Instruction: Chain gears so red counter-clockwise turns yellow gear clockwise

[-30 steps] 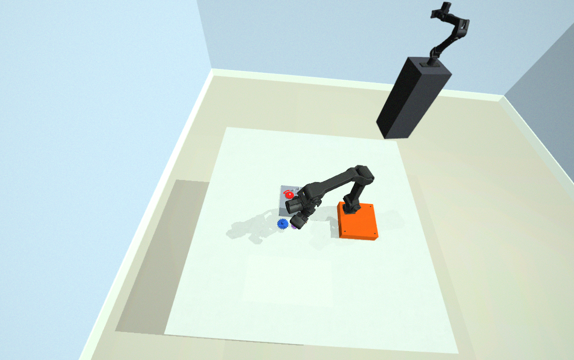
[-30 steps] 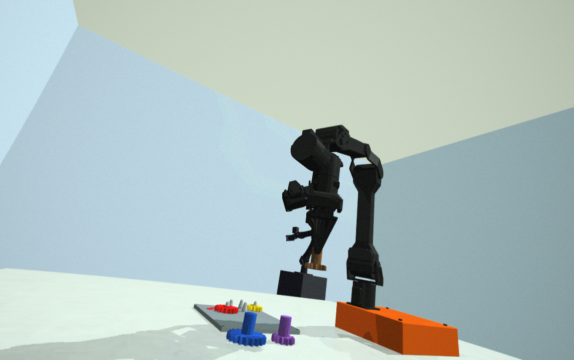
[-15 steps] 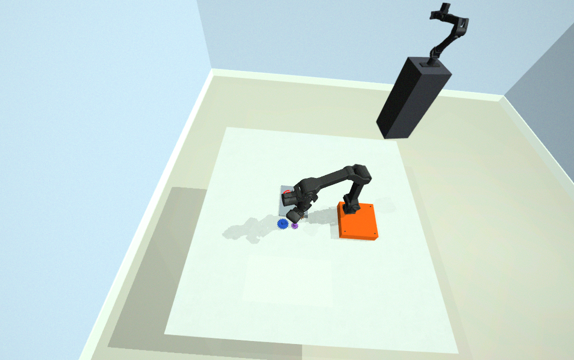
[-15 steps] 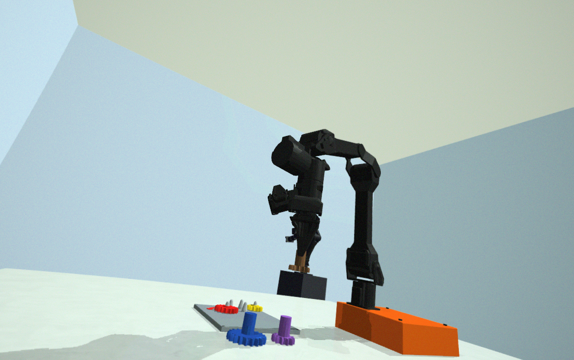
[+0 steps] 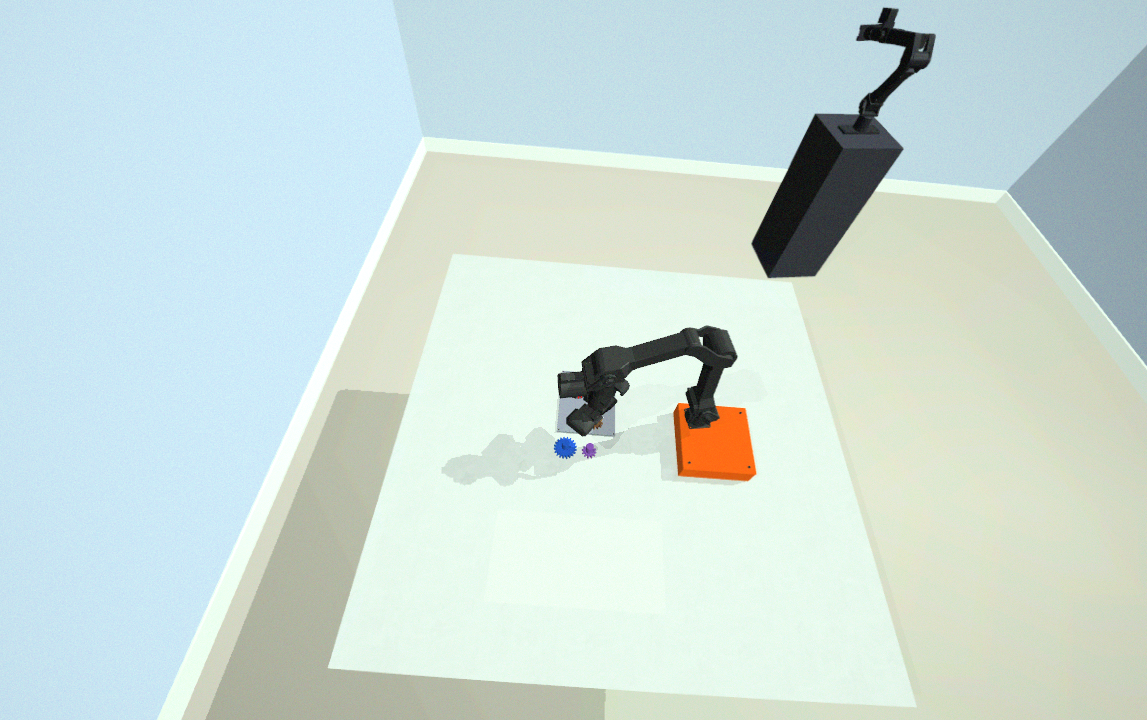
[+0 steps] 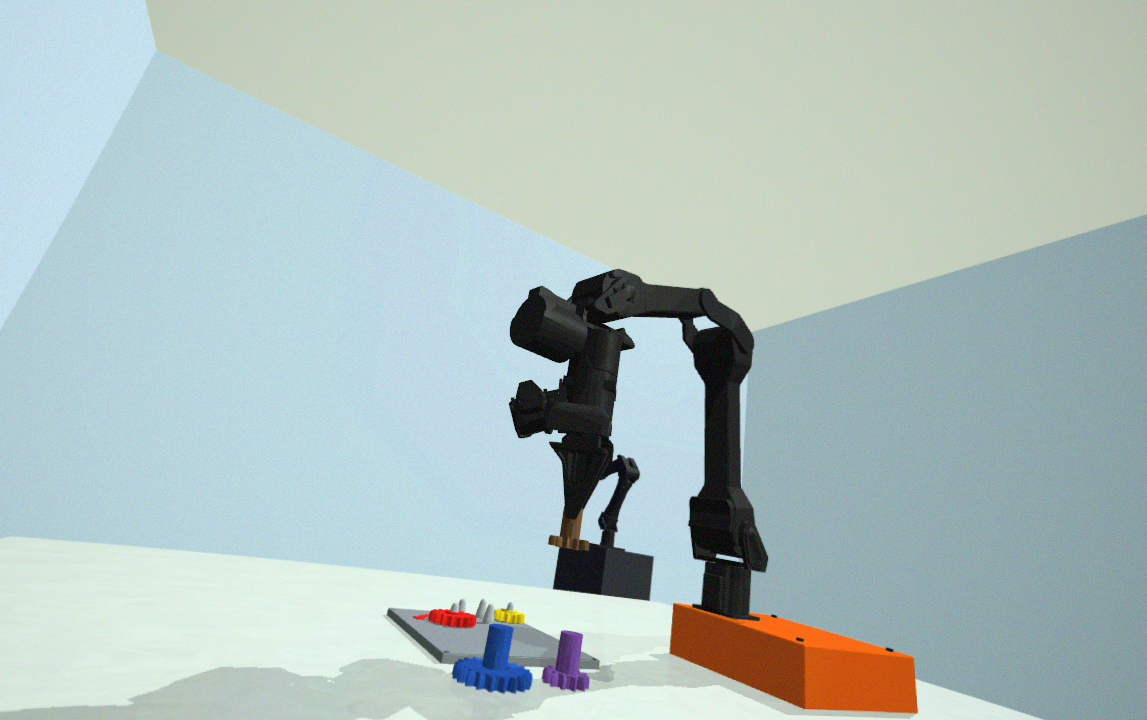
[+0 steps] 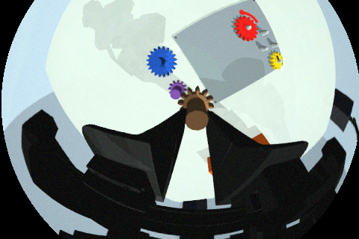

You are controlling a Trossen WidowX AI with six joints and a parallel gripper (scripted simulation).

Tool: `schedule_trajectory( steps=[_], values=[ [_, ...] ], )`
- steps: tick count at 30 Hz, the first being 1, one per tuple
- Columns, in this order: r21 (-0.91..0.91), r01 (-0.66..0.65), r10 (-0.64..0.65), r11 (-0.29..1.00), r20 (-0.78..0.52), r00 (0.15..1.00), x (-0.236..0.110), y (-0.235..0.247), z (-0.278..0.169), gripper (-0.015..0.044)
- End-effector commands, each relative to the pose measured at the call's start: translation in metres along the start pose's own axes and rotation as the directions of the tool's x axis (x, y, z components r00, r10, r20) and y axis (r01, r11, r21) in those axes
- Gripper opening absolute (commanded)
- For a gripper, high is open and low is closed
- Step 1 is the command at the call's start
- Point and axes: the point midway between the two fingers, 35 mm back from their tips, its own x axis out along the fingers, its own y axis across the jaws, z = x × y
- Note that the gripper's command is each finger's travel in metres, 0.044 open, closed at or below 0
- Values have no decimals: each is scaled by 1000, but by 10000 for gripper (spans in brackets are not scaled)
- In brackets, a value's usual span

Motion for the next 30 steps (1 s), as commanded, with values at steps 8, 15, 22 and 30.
schedule_trajectory(
  steps=[8, 15, 22, 30],
  values=[
    [-5, 2, -2, 1000, 4, 1000, 7, -13, 22, 0],
    [-8, 2, -2, 1000, 6, 1000, 11, -23, 36, 0],
    [-12, 1, -1, 1000, 8, 1000, 15, -33, 50, 0],
    [-16, 1, -1, 1000, 10, 1000, 20, -46, 65, 0]
  ],
)
